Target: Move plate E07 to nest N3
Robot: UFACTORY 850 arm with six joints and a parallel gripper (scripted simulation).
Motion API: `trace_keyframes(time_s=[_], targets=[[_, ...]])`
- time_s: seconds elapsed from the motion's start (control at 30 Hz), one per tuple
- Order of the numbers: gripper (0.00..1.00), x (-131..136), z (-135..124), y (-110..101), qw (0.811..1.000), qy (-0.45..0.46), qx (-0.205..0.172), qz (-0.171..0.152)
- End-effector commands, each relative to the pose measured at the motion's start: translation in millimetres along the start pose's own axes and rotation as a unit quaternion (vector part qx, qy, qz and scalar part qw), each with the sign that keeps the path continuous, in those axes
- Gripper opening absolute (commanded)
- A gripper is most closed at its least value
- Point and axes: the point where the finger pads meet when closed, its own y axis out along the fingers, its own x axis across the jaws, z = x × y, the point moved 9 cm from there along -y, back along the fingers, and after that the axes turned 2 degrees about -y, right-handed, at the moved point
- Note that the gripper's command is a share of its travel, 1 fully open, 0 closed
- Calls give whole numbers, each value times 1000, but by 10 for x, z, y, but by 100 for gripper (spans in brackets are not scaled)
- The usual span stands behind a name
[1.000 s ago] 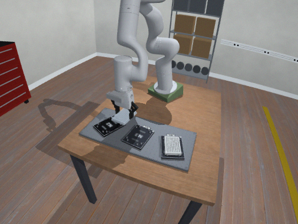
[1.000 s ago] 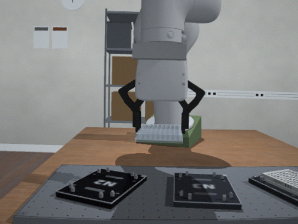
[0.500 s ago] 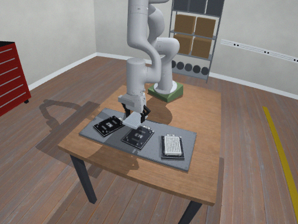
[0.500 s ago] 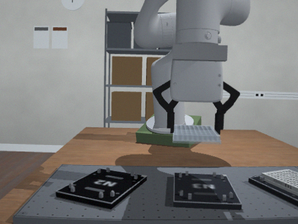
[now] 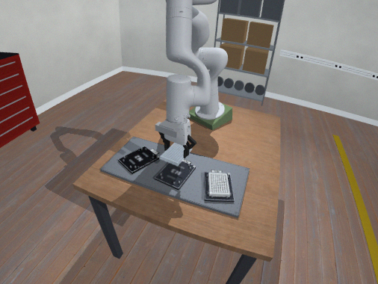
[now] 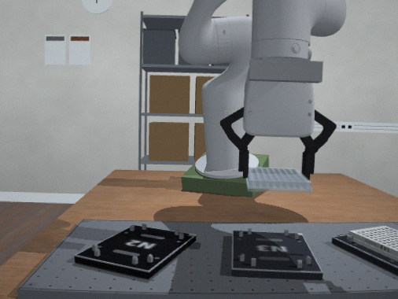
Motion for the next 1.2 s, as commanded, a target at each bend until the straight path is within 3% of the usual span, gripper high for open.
trace_keyframes(time_s=[0.0,0.3,1.17], targets=[[0,-3,6,-6,1000,0,1,0],[0,-3,6,-7,1000,0,1,0],[0,-3,7,360,1000,0,1,0]])
